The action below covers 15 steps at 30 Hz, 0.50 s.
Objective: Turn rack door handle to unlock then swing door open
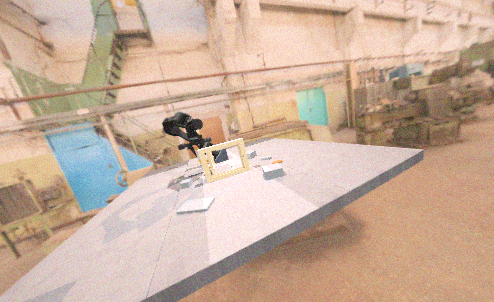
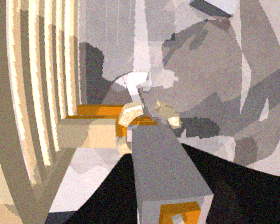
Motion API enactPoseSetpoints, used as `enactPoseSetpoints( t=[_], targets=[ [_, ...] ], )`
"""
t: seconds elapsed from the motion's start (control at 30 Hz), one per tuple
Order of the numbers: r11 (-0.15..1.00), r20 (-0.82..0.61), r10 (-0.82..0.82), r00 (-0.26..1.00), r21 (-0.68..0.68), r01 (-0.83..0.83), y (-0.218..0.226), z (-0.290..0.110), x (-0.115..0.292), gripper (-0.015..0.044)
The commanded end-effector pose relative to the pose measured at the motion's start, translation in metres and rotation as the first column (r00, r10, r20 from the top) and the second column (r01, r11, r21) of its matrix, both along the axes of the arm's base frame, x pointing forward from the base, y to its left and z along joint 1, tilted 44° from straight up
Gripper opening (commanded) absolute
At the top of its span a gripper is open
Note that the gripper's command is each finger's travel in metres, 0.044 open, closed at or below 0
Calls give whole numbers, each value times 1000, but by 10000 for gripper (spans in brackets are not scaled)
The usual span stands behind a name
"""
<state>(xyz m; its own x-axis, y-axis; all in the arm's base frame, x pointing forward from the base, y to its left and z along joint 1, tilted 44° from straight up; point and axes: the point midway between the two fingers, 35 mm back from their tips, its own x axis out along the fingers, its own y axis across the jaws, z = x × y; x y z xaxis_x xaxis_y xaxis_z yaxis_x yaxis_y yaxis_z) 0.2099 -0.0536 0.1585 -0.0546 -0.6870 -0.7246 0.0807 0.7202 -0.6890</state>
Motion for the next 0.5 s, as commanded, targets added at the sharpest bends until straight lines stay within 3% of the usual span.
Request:
enactPoseSetpoints(
  t=[0.0, 0.43, 0.47],
  targets=[
    [999, -33, 40, 999, 0, -40, -5, 5, 1, 18],
    [999, -33, 40, 999, 0, -40, -5, 5, 1, 18],
    [999, -33, 40, 999, 0, -40, -5, 5, 1, 44]
  ],
)
